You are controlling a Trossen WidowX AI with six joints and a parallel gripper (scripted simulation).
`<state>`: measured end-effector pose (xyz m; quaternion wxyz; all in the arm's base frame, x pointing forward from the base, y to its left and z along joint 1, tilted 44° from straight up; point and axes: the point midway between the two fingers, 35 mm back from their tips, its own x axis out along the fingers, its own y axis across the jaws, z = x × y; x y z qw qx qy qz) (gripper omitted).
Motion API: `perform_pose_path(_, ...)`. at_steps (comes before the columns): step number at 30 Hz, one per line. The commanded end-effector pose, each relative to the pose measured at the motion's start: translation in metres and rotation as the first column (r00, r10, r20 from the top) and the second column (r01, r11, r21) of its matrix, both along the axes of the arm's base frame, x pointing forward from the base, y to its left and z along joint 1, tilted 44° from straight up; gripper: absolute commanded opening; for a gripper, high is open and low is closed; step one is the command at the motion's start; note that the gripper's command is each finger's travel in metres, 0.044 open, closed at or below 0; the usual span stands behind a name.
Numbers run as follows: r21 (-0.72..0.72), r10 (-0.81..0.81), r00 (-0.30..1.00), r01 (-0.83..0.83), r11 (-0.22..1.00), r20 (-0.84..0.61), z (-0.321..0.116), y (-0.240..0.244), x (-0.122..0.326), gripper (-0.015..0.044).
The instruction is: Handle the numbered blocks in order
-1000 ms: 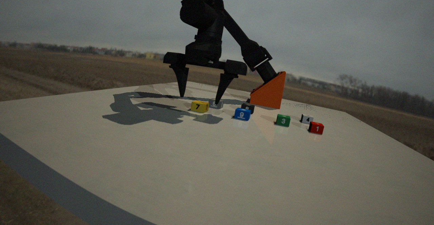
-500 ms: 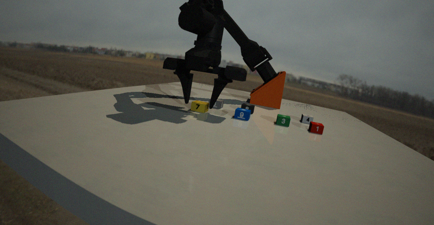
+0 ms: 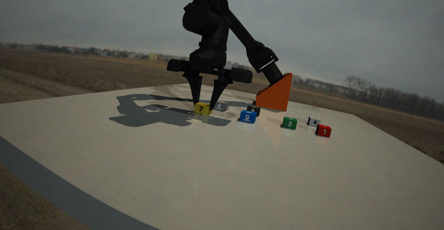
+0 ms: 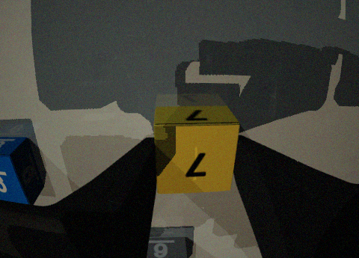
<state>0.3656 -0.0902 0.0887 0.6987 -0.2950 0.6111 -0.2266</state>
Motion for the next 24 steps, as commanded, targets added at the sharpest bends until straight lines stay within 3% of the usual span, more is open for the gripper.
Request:
perform_pose_path(1, 0.001, 0.003, 1.0, -0.003, 1.0, -0.008, -0.002, -0.001, -0.001, 0.012)
perform_pose_path(2, 0.001, 0.003, 1.0, -0.003, 1.0, -0.008, -0.002, -0.001, -0.001, 0.012)
perform_pose_path(13, 0.001, 0.003, 1.0, -0.003, 1.0, -0.008, -0.002, -0.001, -0.001, 0.04)
perform_pose_path(24, 0.002, 0.003, 1.0, -0.003, 1.0, -0.009, 0.024, 0.024, -0.006, 0.04)
